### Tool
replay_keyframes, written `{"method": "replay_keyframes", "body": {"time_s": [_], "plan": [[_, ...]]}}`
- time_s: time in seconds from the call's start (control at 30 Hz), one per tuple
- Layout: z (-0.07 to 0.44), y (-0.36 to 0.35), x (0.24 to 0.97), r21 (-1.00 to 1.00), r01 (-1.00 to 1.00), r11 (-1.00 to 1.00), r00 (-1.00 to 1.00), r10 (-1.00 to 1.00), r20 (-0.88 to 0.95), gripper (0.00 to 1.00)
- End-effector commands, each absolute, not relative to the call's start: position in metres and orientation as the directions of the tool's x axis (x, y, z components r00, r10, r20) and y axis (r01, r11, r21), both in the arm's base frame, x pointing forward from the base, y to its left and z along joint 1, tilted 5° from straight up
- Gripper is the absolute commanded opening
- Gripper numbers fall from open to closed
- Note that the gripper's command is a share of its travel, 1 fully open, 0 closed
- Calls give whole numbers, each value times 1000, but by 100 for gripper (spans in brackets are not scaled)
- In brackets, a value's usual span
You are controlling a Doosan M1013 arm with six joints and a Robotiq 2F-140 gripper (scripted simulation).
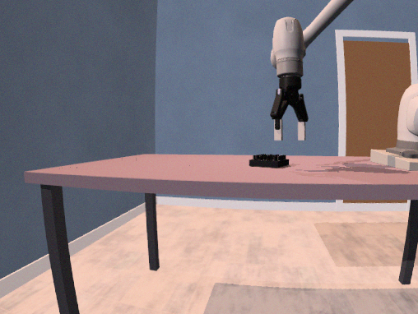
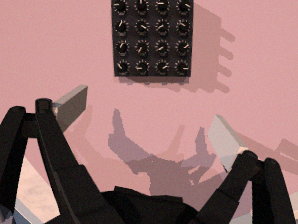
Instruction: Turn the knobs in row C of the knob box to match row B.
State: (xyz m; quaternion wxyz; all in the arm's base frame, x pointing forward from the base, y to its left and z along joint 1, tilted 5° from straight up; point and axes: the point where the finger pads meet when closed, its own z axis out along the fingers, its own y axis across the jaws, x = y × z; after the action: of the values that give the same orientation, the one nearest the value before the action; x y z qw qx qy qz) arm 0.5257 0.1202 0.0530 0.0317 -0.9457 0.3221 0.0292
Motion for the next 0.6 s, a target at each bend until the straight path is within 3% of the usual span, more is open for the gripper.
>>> {"method": "replay_keyframes", "body": {"time_s": [0.0, 0.57], "plan": [[53, 121, 523, -41, -611, -790, 791, -607, -76, 100], [53, 123, 520, -41, -611, -790, 791, -607, -76, 100]]}}
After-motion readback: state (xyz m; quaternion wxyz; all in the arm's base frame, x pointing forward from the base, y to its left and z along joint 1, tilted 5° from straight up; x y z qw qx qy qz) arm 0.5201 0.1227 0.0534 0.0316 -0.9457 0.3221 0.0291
